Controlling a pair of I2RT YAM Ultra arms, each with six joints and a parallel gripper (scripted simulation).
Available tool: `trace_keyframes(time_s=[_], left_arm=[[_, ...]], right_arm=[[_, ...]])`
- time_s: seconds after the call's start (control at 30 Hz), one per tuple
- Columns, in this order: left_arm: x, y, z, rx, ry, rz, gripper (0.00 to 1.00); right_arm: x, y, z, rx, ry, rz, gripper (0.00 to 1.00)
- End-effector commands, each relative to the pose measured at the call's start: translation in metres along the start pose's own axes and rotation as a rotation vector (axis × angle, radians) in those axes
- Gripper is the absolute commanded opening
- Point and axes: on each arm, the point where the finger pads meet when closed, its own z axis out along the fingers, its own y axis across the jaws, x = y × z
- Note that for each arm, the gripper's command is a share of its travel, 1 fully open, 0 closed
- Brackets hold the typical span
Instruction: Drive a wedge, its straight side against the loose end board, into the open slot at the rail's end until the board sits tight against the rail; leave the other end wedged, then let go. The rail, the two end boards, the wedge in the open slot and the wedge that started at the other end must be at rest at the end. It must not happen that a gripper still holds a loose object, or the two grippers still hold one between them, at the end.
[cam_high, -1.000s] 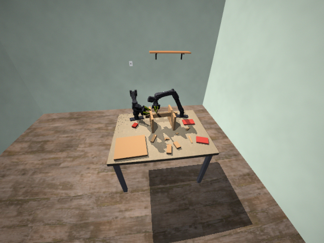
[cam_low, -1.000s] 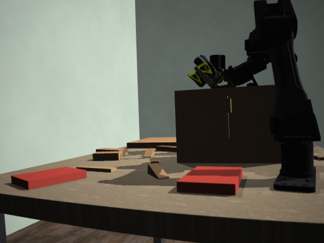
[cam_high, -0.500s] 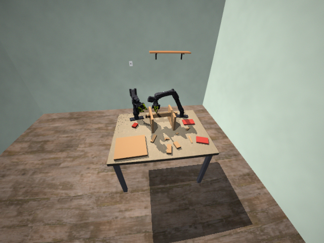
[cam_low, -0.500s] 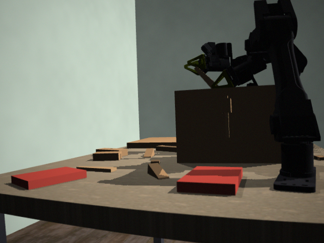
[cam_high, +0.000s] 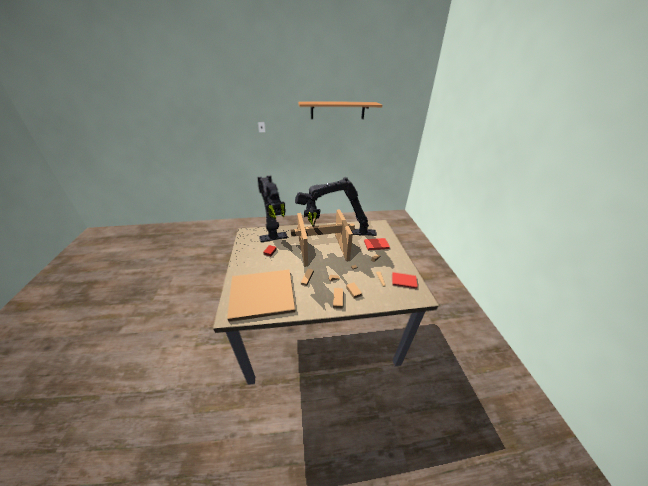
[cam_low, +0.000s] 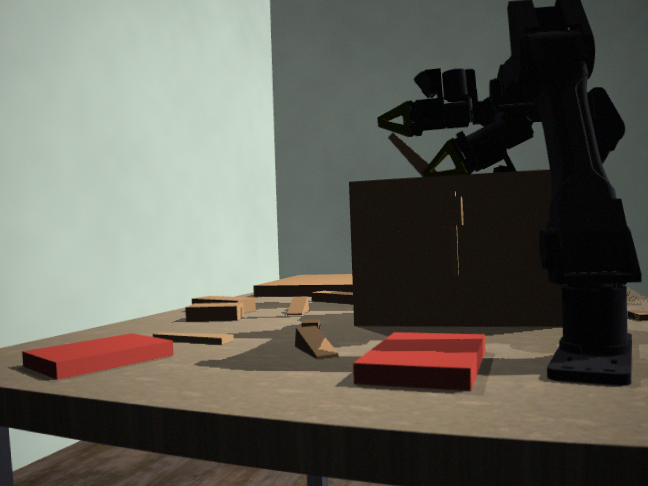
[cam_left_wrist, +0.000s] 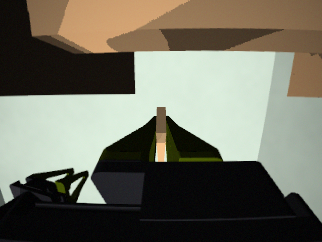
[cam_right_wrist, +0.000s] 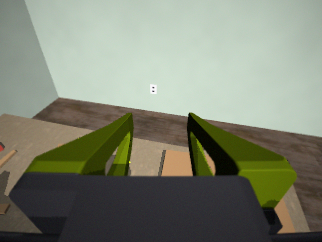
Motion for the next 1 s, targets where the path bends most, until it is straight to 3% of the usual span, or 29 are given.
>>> trace_keyframes(time_s=[0.0, 0.5, 0.53, 0.6, 0.63, 0.7, 0.73, 0.93, 0.97], left_arm=[[0.024, -0.008, -0.006, -0.003, 0.021, -0.050, 0.02], [0.024, -0.008, -0.006, -0.003, 0.021, -0.050, 0.02], [0.024, -0.008, -0.006, -0.003, 0.021, -0.050, 0.02], [0.024, -0.008, -0.006, -0.003, 0.021, -0.050, 0.02], [0.024, -0.008, -0.006, -0.003, 0.021, -0.050, 0.02], [0.024, -0.008, -0.006, -0.003, 0.021, -0.050, 0.02], [0.040, -0.010, -0.009, -0.013, 0.029, -0.056, 0.02], [0.046, -0.011, -0.015, -0.042, -0.013, 0.022, 0.02], [0.032, -0.009, -0.006, -0.044, -0.062, 0.036, 0.02]], right_arm=[[-0.043, -0.003, -0.013, 0.023, -0.112, 0.014, 0.43], [-0.037, -0.014, -0.009, 0.050, -0.096, 0.021, 0.43], [-0.016, -0.014, -0.004, 0.048, -0.055, 0.022, 0.43], [-0.016, -0.009, -0.003, 0.035, -0.056, 0.022, 0.43], [0.000, -0.014, 0.000, 0.047, -0.025, 0.023, 0.43], [-0.013, -0.014, -0.003, 0.047, -0.035, 0.021, 0.43], [-0.022, -0.014, -0.009, 0.047, -0.061, 0.021, 0.43], [-0.027, -0.014, -0.011, 0.047, -0.075, 0.020, 0.43], [-0.027, -0.014, -0.011, 0.047, -0.075, 0.020, 0.43]])
